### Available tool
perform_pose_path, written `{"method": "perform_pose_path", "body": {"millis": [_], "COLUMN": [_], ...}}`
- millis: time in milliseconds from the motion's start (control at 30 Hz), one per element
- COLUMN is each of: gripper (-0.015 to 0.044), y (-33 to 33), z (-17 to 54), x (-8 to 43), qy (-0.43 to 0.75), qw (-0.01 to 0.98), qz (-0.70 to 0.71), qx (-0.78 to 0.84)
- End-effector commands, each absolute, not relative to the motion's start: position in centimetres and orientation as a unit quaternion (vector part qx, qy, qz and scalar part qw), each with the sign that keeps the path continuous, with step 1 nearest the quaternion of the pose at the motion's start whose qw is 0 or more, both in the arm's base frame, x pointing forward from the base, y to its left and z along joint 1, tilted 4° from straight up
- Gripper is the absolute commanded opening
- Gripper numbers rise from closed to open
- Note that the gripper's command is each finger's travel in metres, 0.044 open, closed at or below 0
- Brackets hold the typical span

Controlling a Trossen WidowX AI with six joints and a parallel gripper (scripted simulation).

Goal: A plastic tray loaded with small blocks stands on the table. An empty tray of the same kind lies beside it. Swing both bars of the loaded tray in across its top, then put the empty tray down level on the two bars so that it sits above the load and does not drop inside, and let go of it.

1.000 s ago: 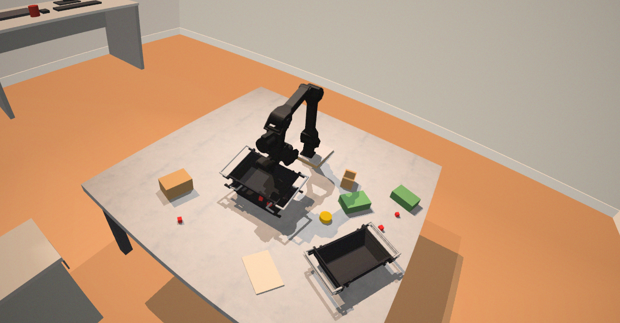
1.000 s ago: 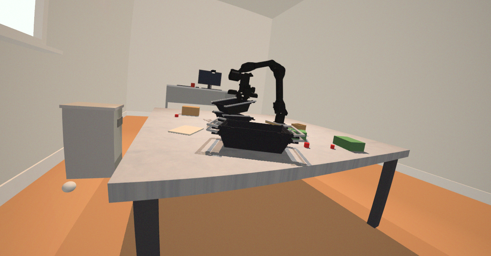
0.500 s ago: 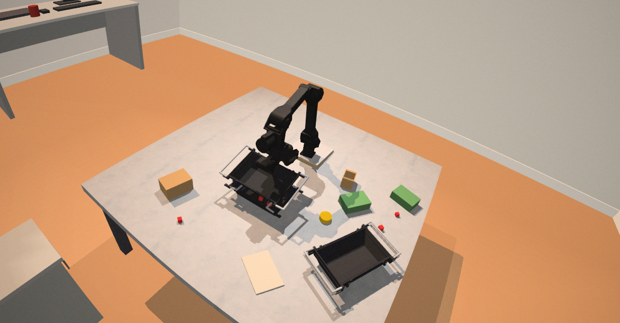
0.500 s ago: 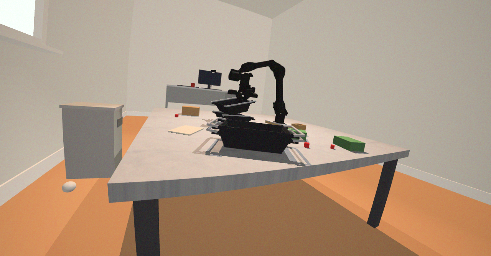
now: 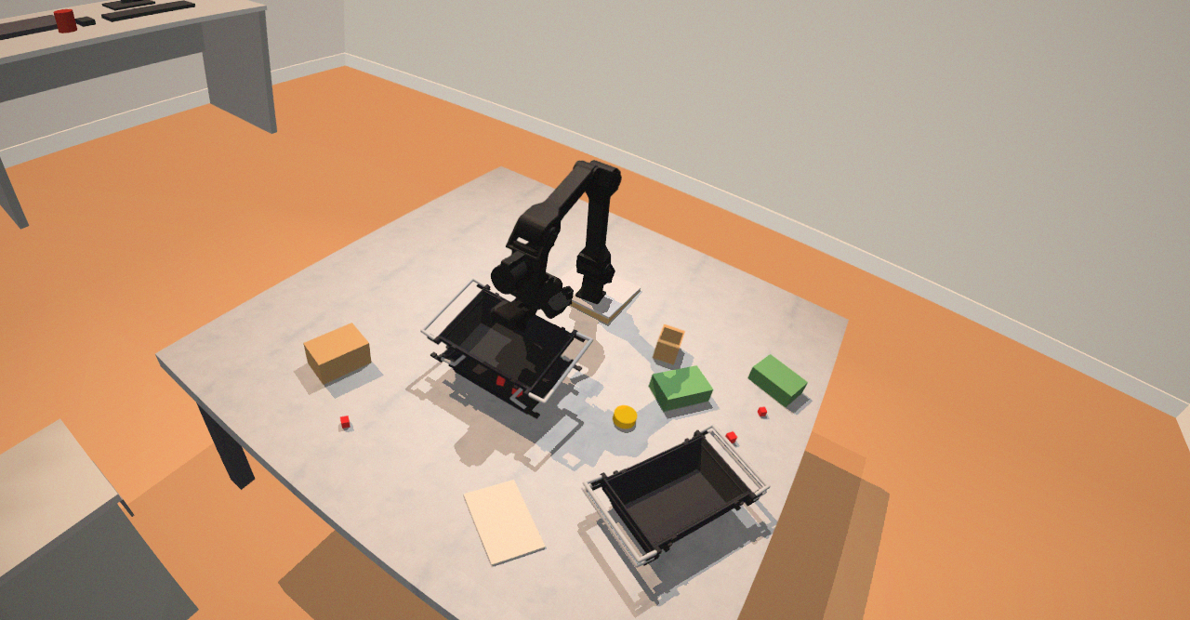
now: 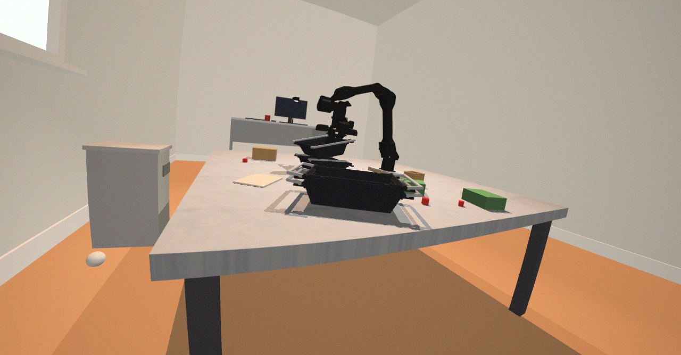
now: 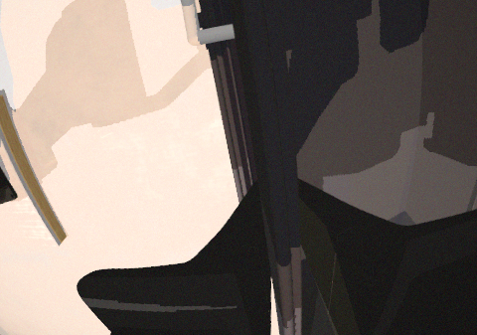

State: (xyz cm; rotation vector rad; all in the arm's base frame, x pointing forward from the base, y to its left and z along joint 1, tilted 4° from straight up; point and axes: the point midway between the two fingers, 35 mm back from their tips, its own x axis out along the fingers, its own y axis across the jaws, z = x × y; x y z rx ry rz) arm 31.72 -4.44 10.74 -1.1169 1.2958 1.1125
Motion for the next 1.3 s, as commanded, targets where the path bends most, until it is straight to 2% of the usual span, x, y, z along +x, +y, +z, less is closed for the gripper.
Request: {"method": "perform_pose_path", "body": {"millis": [0,1267], "gripper": [0.0000,0.0000], "y": [-4.4,-4.4], "z": [10.6,9.6], "x": [31.7,31.0], "qy": [0.542,0.546], "qw": [0.522,0.516], "qz": [0.465,0.472], "qx": [-0.466,-0.461]}}
